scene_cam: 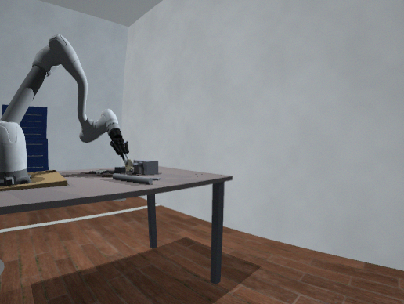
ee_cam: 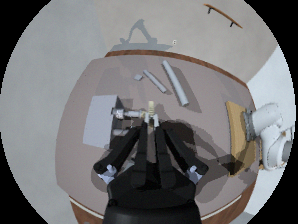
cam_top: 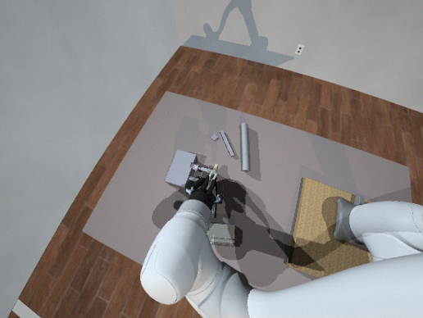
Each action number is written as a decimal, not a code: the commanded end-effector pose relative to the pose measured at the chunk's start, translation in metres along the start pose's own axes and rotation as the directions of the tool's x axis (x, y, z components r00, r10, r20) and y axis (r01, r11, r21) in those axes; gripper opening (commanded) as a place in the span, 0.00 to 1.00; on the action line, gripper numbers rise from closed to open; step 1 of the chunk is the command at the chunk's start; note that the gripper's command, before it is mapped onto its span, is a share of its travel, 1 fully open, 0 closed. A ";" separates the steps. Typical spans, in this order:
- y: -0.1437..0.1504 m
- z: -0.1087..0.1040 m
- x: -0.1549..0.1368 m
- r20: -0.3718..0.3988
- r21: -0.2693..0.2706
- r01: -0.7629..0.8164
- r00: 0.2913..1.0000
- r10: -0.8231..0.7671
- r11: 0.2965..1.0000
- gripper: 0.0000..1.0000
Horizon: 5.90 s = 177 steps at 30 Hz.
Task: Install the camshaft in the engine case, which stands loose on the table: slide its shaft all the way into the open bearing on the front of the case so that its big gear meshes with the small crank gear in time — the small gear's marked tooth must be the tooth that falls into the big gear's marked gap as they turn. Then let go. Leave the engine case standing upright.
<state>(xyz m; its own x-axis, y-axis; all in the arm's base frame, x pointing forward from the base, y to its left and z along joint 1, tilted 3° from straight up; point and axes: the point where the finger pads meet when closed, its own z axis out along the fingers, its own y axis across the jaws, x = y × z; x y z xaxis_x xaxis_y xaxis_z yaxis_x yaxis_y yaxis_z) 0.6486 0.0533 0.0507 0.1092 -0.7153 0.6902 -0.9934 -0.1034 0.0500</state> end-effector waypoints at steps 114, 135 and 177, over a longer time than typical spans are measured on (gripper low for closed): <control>-0.031 0.000 0.000 0.000 0.000 0.000 1.000 0.000 1.000 0.05; -0.031 0.000 0.000 0.000 0.000 0.000 1.000 0.000 1.000 0.05; -0.039 0.000 0.000 0.000 0.000 0.000 1.000 0.000 1.000 0.05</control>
<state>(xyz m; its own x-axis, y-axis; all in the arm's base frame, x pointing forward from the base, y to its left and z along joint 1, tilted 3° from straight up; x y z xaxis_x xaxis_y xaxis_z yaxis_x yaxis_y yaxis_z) 0.6866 0.0573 0.0487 0.1094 -0.7153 0.6902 -0.9934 -0.1035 0.0501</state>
